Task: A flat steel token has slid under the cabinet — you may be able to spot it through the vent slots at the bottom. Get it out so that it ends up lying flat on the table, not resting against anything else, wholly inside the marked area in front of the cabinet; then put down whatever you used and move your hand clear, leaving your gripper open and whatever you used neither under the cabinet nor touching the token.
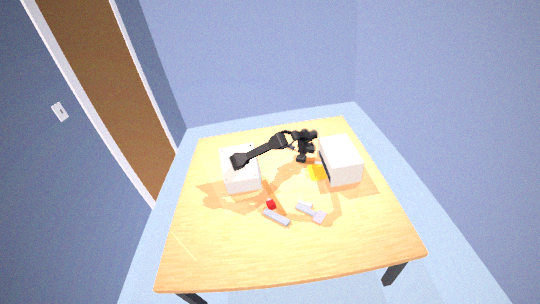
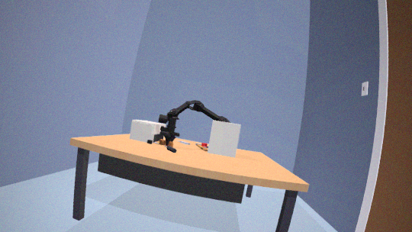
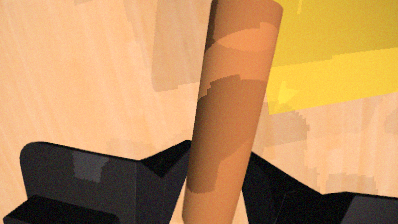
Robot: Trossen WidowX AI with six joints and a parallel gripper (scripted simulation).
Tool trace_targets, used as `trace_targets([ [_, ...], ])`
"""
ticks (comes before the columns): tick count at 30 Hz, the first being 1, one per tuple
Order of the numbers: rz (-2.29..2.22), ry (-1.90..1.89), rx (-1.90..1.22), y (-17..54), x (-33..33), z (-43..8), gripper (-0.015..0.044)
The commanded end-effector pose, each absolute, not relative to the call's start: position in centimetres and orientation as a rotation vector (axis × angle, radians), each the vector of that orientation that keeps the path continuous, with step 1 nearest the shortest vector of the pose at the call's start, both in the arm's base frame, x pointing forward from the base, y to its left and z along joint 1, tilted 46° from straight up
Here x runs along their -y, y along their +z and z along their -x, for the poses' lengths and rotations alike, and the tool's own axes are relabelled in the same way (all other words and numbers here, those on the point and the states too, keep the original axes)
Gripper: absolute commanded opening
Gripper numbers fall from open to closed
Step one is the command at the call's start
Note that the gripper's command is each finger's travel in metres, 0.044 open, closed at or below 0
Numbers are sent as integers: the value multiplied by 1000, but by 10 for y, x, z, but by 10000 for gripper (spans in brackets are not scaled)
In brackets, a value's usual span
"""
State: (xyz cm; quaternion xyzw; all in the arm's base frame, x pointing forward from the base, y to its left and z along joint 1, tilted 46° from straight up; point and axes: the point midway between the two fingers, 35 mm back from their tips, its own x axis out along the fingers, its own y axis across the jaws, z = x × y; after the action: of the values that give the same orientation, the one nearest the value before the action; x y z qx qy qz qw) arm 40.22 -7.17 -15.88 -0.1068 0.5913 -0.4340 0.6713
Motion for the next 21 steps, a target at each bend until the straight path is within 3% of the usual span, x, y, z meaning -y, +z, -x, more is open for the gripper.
trace_targets([
  [1, 242, -984, -1328, -154, 77, -400, 0],
  [21, 244, -985, -1329, -141, 90, -389, 0],
])
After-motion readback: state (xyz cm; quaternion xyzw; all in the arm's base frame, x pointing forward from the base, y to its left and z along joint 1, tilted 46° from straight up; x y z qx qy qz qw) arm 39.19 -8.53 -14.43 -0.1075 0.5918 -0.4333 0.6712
